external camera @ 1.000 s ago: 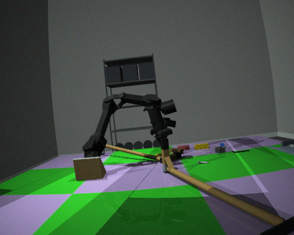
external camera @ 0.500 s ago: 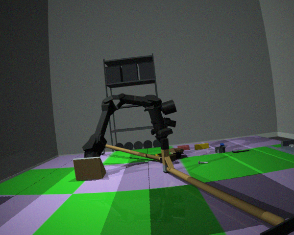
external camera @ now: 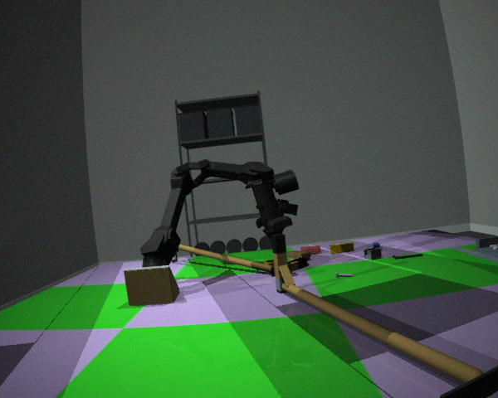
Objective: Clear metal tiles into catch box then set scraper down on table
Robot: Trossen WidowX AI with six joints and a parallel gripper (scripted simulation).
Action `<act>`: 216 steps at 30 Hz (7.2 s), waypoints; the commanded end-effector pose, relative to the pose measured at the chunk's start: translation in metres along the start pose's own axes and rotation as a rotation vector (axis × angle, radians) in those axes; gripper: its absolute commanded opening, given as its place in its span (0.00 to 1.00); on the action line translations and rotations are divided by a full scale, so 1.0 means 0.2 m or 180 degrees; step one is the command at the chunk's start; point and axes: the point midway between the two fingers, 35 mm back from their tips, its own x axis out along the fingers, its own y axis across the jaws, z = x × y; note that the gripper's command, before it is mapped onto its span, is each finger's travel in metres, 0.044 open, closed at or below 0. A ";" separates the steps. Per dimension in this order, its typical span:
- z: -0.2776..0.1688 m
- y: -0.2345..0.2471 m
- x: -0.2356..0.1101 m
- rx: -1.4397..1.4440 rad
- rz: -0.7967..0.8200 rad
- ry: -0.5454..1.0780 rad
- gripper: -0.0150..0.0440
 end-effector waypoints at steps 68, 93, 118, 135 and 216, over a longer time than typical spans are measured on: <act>0.04 0.57 -0.01 -0.0001 0.0043 -0.0051 0.25; 0.11 0.55 -0.27 0.0002 0.0030 -0.0018 0.25; 0.17 0.41 -0.46 0.0202 -0.0042 -0.0048 0.25; 0.28 0.03 -0.45 0.0628 -0.0234 -0.0132 0.25; -0.18 -1.97 -0.52 0.2544 -0.0851 -0.0641 0.25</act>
